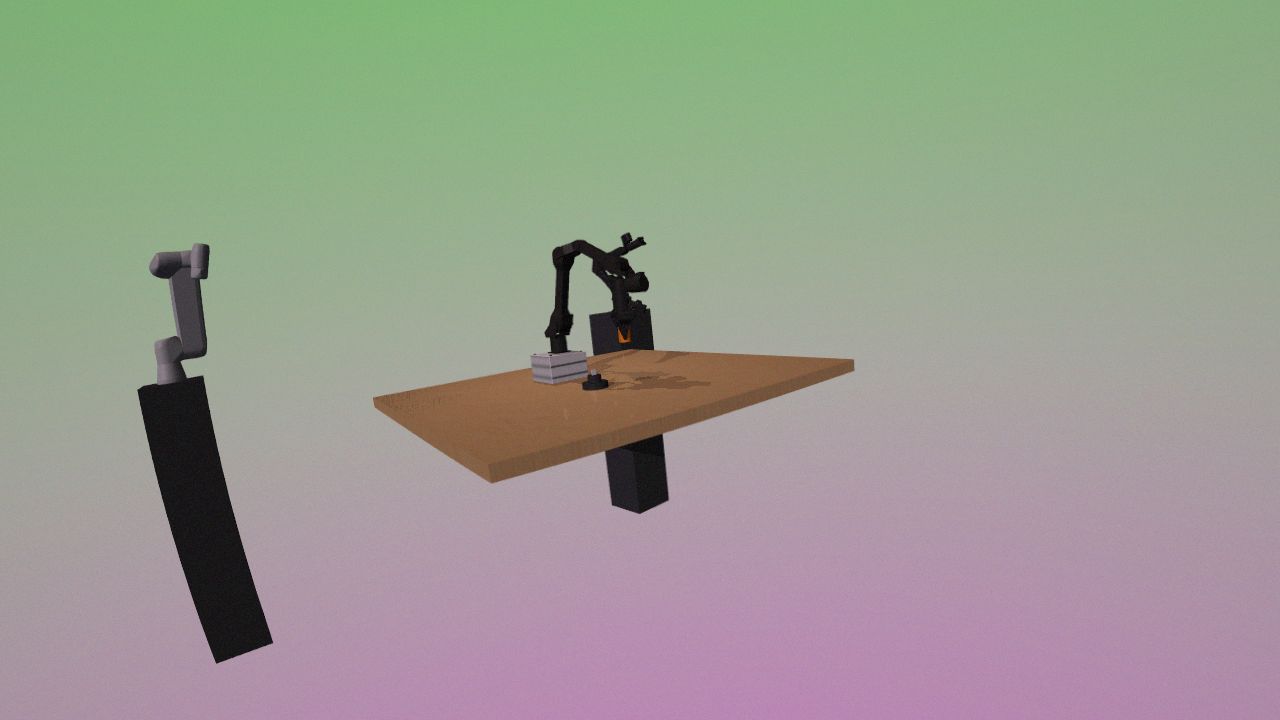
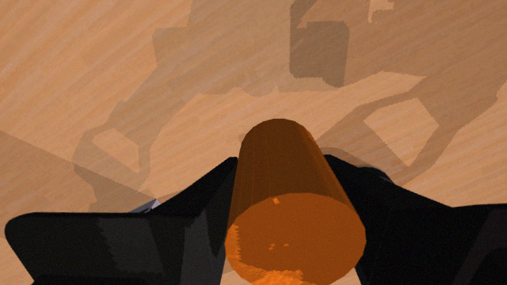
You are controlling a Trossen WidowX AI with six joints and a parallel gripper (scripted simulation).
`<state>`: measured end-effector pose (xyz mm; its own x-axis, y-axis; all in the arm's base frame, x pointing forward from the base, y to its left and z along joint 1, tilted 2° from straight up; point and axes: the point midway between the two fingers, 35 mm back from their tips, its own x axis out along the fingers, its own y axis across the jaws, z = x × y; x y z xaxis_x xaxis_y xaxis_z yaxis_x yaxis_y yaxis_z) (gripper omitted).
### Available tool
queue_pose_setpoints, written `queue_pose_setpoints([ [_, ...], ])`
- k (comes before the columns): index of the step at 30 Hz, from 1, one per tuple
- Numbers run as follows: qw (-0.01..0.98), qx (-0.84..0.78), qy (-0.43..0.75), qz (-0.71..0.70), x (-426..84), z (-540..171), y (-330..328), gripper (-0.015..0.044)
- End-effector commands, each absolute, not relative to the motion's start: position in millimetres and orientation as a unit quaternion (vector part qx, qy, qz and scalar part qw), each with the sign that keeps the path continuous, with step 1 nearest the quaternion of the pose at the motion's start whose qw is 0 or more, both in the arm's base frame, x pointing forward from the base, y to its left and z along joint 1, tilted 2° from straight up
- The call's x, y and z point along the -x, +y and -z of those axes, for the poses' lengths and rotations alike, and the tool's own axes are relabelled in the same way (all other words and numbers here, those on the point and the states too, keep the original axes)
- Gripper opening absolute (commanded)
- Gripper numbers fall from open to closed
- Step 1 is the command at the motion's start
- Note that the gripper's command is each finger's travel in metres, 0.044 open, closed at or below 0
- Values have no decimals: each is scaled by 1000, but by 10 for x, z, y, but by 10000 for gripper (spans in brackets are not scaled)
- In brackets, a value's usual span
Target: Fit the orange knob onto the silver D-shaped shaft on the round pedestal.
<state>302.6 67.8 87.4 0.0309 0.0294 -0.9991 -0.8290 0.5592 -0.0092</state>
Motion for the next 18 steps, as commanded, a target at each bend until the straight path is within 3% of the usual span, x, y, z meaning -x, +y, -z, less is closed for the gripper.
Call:
queue_pose_setpoints([
  [1,642,329,605,-337,-3024,-1002,677,0],
  [18,644,324,607,-335,-3146,-893,331,0],
])
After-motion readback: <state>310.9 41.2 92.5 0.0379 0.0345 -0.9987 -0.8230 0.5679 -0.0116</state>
